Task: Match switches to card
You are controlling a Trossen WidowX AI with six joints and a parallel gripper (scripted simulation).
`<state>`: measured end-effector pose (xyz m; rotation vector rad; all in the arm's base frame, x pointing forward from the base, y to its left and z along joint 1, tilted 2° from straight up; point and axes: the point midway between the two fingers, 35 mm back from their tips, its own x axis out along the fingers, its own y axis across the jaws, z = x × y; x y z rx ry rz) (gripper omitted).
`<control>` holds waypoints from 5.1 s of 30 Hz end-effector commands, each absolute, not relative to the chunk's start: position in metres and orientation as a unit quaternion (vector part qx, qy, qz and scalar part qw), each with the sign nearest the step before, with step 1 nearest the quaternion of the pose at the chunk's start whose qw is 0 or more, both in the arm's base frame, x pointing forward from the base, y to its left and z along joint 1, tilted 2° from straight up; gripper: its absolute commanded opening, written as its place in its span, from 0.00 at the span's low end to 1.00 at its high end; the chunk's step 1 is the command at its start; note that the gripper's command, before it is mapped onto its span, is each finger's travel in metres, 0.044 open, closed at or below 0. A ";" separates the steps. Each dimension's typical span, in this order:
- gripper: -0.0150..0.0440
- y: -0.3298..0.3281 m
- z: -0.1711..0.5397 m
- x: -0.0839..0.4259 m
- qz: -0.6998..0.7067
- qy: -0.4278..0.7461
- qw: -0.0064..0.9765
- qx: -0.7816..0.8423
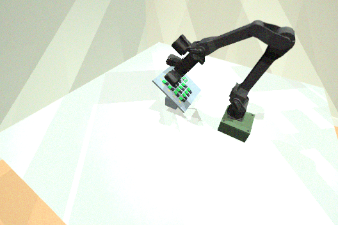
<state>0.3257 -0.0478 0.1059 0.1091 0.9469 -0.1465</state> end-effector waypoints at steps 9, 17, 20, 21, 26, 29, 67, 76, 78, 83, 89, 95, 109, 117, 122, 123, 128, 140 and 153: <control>0.25 -0.048 0.104 0.326 -0.073 0.456 0.886 0.055; 0.25 -0.048 0.103 0.327 -0.073 0.456 0.886 0.055; 0.25 -0.048 0.103 0.327 -0.073 0.456 0.886 0.055; 0.25 -0.048 0.102 0.327 -0.073 0.456 0.886 0.055; 0.25 -0.048 0.102 0.328 -0.073 0.456 0.886 0.055; 0.25 -0.048 0.102 0.328 -0.073 0.455 0.886 0.055; 0.25 -0.075 0.121 0.309 -0.074 0.456 0.885 0.054; 0.25 -0.076 0.114 0.314 -0.074 0.456 0.885 0.054; 0.25 -0.076 0.111 0.315 -0.074 0.456 0.885 0.054; 0.25 -0.077 0.105 0.319 -0.074 0.456 0.885 0.054; 0.25 -0.077 0.105 0.320 -0.074 0.456 0.885 0.054; 0.25 -0.077 0.105 0.320 -0.074 0.456 0.885 0.054; 0.25 -0.077 0.105 0.320 -0.074 0.456 0.885 0.054; 0.25 -0.077 0.105 0.320 -0.074 0.456 0.885 0.054; 0.25 -0.077 0.104 0.320 -0.074 0.456 0.885 0.054; 0.25 -0.077 0.104 0.320 -0.074 0.456 0.885 0.054; 0.25 -0.077 0.103 0.321 -0.074 0.456 0.885 0.054; 0.25 -0.077 0.102 0.322 -0.074 0.456 0.885 0.054; 0.25 -0.077 0.101 0.323 -0.074 0.456 0.885 0.054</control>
